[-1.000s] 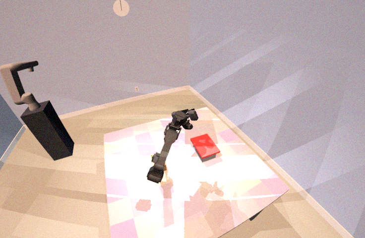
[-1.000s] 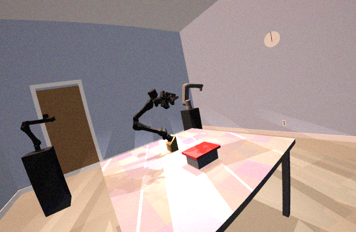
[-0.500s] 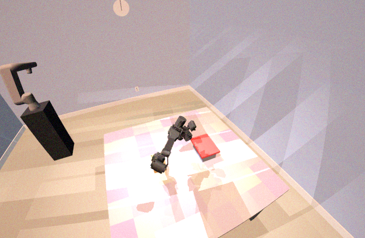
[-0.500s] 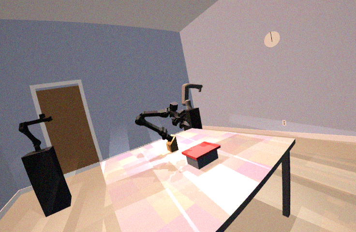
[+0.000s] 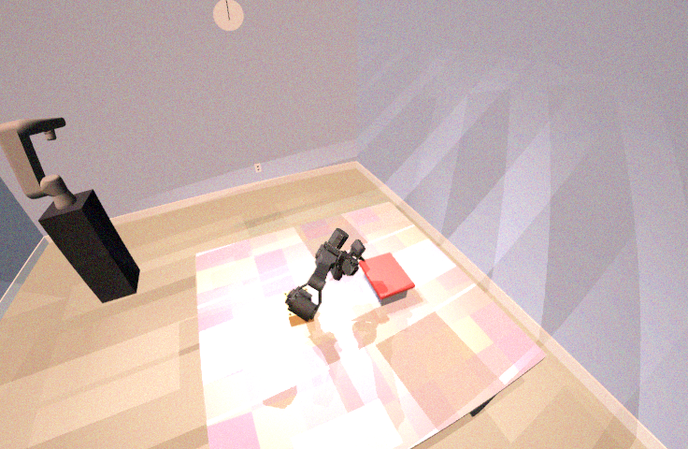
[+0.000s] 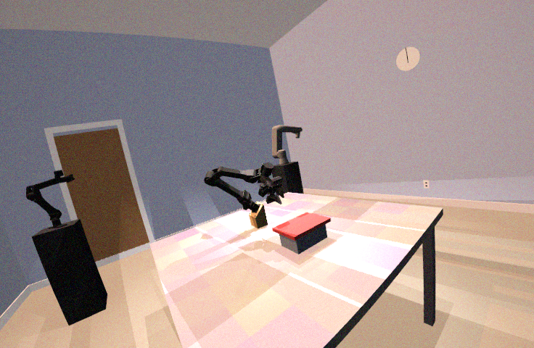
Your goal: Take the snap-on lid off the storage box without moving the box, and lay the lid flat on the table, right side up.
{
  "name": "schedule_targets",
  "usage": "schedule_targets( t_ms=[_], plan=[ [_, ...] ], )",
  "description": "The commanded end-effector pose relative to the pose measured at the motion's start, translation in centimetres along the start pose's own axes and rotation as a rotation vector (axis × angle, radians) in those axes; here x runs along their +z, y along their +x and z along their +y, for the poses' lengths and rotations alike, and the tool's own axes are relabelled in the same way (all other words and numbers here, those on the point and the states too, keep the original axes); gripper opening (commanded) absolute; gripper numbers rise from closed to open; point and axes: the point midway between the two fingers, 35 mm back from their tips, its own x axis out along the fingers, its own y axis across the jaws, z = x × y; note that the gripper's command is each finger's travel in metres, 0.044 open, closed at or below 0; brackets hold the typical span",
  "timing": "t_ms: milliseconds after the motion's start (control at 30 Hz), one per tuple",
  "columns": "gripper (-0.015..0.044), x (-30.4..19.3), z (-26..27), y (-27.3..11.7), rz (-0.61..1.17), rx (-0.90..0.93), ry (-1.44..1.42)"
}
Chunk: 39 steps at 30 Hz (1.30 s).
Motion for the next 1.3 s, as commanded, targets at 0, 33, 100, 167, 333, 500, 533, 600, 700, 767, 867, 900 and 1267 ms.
schedule_targets(
  t_ms=[0, 33, 100, 167, 333, 500, 533, 600, 700, 767, 867, 900, 1267],
  plan=[
    [0.0235, 0.1, -0.5, 0.3, -0.01, -0.006, -0.014],
    [0.0235, 0.0, -0.8, 0.7, -0.009, -0.007, -0.014],
    [0.0235, -0.1, -2.2, 2.0, -0.008, -0.009, -0.014],
    [0.0235, 0.0, -3.9, 3.3, -0.009, -0.008, -0.014],
    [0.0235, 0.3, -5.0, 4.0, -0.012, -0.005, -0.015],
    [0.0235, 0.2, -5.0, 4.3, -0.011, -0.006, -0.015],
    [0.0235, 0.2, -5.0, 4.4, -0.011, -0.007, -0.015],
    [0.0235, 0.2, -4.9, 4.7, -0.01, -0.008, -0.015],
    [0.0235, 0.2, -4.9, 5.1, -0.009, -0.009, -0.014],
    [0.0235, 0.1, -4.9, 5.5, -0.008, -0.01, -0.013],
    [0.0235, 0.1, -4.8, 5.9, -0.008, -0.011, -0.013],
    [0.0235, 0.1, -4.8, 6.1, -0.007, -0.011, -0.013],
    [0.0235, 0.1, -4.8, 7.9, -0.007, -0.012, -0.014]
  ],
)
